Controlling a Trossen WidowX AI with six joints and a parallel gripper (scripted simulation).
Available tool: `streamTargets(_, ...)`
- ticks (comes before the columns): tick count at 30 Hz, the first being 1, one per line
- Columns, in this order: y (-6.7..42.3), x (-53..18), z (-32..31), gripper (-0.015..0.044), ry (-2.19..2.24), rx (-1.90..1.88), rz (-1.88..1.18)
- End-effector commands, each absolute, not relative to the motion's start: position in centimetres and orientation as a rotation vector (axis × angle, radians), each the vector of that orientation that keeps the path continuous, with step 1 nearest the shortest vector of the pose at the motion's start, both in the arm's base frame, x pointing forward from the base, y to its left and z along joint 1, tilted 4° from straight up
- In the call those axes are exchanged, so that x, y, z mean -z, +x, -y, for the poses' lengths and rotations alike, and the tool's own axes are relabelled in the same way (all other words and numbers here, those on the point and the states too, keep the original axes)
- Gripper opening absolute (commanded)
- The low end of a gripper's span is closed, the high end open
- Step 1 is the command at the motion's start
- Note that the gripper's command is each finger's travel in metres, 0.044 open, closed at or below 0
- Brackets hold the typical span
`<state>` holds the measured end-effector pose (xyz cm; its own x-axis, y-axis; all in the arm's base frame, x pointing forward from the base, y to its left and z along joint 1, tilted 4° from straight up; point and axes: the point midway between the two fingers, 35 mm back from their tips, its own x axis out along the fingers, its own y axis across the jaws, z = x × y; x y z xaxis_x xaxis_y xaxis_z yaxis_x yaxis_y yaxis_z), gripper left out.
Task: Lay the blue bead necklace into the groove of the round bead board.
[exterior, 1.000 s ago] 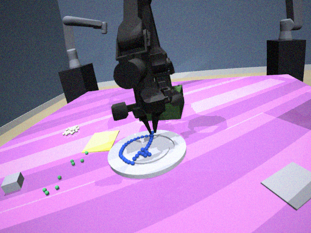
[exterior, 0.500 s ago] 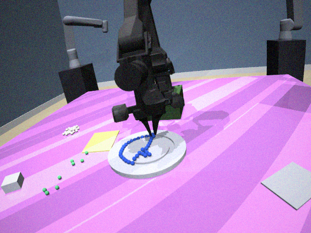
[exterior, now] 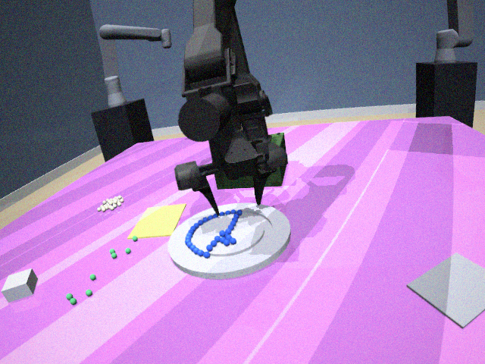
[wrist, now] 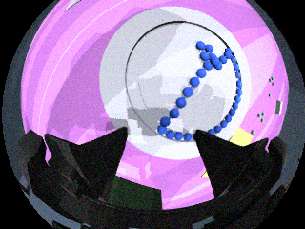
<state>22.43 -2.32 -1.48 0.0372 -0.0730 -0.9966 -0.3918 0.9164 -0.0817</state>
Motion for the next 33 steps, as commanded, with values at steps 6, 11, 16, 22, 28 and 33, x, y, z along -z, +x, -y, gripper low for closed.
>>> streamTargets(6, 22.5, 1.0, 2.3, 0.044, -0.373, -0.251, -1.526)
streamTargets(11, 22.5, 1.0, 2.3, 0.044, -0.373, -0.251, -1.526)
streamTargets(16, 22.5, 1.0, 2.3, 0.044, -0.373, -0.251, -1.526)
streamTargets(22, 22.8, 0.1, 2.1, 0.0361, -0.267, -0.148, -1.533)
streamTargets(28, 23.5, -2.2, 1.7, 0.0204, -0.016, 0.094, -1.53)
streamTargets(33, 23.5, -2.2, 1.7, 0.012, -0.016, 0.094, -1.53)
